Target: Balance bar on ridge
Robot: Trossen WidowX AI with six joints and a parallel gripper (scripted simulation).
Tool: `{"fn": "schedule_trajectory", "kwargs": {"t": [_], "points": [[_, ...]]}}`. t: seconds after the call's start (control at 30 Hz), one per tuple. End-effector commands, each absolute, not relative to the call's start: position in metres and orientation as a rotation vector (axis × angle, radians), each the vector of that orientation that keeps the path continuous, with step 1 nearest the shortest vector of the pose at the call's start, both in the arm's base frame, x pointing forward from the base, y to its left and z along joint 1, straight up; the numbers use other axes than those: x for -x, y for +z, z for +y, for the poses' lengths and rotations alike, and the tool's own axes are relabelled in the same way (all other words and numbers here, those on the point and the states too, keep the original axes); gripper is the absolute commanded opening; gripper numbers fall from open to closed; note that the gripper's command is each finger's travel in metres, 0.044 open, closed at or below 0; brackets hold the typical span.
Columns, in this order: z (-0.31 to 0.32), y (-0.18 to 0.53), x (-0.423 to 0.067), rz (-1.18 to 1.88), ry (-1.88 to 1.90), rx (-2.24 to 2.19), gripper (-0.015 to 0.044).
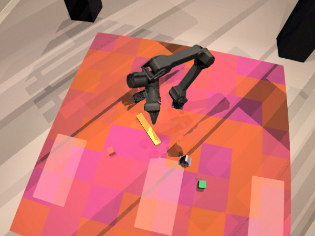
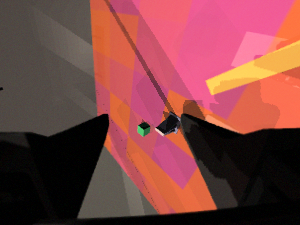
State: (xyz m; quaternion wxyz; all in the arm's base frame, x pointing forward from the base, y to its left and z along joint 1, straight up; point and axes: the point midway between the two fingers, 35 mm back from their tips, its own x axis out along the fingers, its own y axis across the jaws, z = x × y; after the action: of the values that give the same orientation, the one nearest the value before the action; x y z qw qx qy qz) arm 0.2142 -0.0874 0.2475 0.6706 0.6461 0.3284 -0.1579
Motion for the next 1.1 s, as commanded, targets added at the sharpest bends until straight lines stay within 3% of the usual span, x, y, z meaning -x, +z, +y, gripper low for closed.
{"fn": "schedule_trajectory", "kwargs": {"t": [0.0,1.07], "points": [[-0.092,0.237,-0.214,0.783,-0.352,-1.344,0.0315],[-0.12,0.173,-0.202,1.135,-0.114,-0.401,0.0315]]}}
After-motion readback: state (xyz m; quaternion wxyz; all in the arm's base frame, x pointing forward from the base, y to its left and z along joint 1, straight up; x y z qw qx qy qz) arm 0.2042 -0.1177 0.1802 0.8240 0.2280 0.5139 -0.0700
